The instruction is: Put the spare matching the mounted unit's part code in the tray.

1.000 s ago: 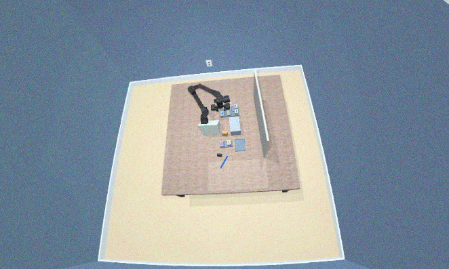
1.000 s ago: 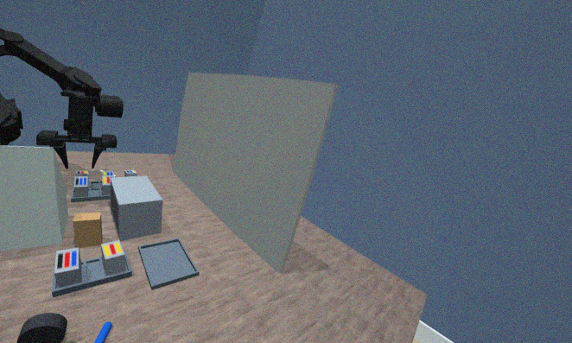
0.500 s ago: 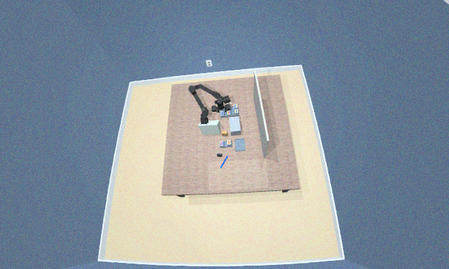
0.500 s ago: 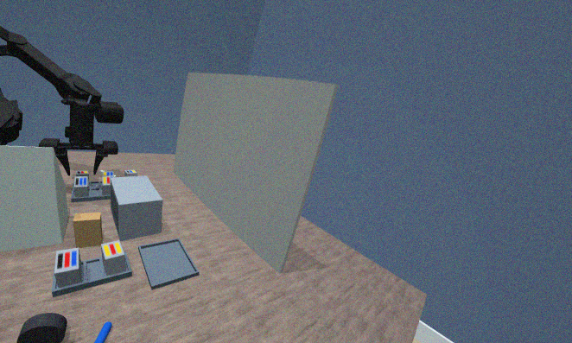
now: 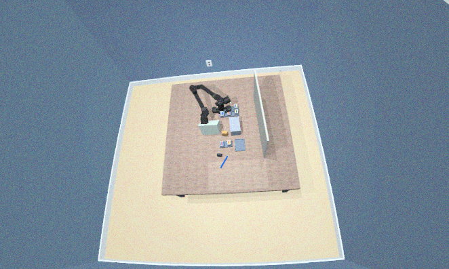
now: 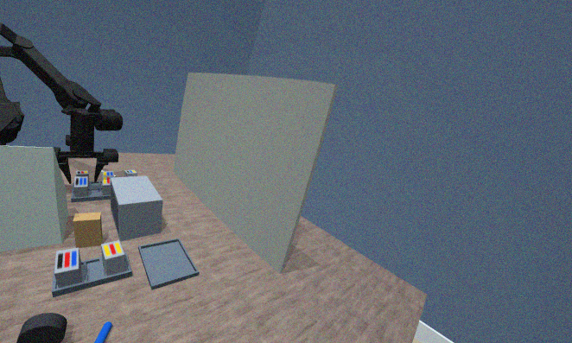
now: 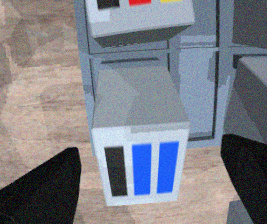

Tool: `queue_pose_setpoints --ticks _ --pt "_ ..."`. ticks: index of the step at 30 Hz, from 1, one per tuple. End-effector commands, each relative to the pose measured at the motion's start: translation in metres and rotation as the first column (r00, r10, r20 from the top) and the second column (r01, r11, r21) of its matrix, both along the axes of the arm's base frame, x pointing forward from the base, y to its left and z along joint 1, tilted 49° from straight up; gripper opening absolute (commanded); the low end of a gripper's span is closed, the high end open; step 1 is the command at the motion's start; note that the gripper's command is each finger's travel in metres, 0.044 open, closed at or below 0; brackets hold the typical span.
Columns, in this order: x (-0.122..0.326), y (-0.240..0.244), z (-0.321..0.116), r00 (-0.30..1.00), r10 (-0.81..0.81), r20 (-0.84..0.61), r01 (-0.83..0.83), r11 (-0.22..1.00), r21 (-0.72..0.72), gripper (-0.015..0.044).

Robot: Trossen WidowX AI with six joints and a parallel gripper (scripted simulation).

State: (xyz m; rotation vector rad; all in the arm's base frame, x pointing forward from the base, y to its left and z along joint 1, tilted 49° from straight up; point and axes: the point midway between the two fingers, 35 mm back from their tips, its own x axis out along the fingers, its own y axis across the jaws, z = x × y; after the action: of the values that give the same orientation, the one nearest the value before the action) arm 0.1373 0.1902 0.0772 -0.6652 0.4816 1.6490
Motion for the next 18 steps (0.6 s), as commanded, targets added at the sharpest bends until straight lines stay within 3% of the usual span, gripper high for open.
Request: queue_pose_setpoints --ticks 1,18 --pt "-0.002 0.005 -0.008 1.000 -0.003 -0.011 0.002 1.000 -0.009 0.0300" --pt "-0.009 0.025 -0.022 1.000 -0.006 -0.015 0.006 1.000 0.006 0.0300"
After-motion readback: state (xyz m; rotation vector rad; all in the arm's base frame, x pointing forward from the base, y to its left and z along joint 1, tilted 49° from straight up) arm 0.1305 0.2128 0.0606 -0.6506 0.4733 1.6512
